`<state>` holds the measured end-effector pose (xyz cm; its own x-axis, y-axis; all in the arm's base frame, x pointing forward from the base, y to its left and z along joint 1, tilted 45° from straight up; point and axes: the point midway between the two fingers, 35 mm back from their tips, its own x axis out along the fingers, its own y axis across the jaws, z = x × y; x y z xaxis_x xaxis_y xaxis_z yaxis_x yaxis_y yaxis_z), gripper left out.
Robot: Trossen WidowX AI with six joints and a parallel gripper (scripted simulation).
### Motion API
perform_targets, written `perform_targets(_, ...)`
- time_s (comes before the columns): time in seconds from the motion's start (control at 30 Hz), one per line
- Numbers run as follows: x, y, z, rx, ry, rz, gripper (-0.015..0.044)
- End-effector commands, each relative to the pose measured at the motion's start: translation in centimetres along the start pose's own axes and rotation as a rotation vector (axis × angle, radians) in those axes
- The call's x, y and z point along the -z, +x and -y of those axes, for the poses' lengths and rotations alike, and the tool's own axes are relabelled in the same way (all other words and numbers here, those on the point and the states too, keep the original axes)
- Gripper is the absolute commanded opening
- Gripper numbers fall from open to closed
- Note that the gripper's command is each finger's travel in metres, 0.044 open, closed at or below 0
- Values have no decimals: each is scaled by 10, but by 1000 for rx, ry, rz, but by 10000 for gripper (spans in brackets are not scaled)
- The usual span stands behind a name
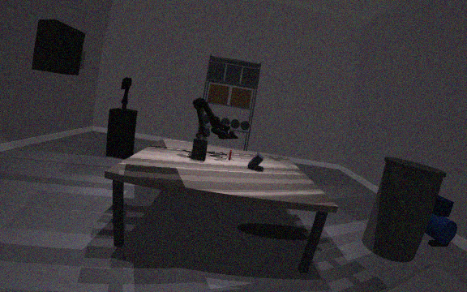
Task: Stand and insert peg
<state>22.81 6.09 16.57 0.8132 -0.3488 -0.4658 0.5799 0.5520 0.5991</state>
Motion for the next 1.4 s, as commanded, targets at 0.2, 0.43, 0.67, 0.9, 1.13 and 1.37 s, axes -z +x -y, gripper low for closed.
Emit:
perform_targets(0.2, -46, -11, 12, -23, -15, 15, 440)
perform_targets(0.43, -30, 2, 18, 75, -141, -125, 440)
perform_targets(0.67, -12, 12, 27, 169, -256, -309, 440)
perform_targets(0.9, 6, 19, 36, 240, -333, -517, 440)
perform_targets(1.13, 21, 21, 43, 278, -363, -745, 440)
perform_targets(1.37, 32, 20, 43, 272, -339, -972, 440)
